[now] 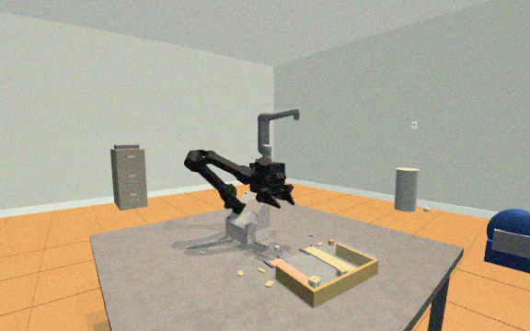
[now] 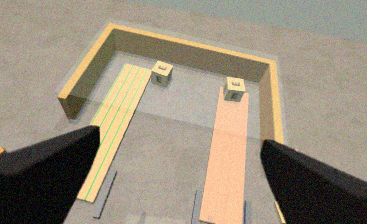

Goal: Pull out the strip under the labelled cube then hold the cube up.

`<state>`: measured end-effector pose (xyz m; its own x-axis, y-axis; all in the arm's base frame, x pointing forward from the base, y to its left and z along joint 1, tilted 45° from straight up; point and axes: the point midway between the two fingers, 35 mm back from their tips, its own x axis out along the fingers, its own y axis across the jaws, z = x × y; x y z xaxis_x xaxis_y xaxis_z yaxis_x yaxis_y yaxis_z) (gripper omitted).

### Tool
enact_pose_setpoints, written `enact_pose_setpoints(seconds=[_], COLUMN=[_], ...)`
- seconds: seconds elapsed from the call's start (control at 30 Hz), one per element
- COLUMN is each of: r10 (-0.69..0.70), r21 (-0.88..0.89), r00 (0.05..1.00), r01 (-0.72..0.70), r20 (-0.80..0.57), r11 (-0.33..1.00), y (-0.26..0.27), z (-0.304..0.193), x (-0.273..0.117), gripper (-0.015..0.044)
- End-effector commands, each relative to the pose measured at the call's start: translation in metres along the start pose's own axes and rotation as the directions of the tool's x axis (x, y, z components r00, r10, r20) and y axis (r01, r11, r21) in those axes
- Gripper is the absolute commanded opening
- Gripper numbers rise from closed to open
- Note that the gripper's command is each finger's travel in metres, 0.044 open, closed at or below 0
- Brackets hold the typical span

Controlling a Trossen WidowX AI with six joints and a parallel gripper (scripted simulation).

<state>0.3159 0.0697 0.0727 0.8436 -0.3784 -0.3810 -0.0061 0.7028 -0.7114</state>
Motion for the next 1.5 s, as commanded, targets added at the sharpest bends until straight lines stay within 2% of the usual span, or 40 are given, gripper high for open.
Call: enact_pose_setpoints(seconds=[0.0, 0.17, 0.3, 0.43, 0.67, 0.97, 1.47], r10=[0.003, 0.003, 0.009, 0.017, 0.014, 0.013, 0.014], r21=[0.02, 0.02, 0.012, 0.019, 0.077, 0.114, 0.114], r00=[0.999, 0.999, 0.994, 0.965, 0.831, 0.545, 0.539], r01=[-0.002, -0.002, -0.008, -0.012, 0.035, 0.152, 0.154], r20=[-0.049, -0.049, -0.106, -0.262, -0.556, -0.838, -0.842], r11=[1.0, 1.0, 1.0, 1.0, 0.996, 0.982, 0.981], y=[0.001, 0.001, -0.001, -0.008, -0.033, -0.08, -0.081], z=[-0.015, -0.015, -0.015, -0.02, -0.04, -0.075, -0.081], x=[0.007, 0.007, 0.02, 0.049, 0.09, 0.115, 0.119], gripper=[0.04, 0.04, 0.0295, 0.019, 0.0006, 0.0, 0.0])
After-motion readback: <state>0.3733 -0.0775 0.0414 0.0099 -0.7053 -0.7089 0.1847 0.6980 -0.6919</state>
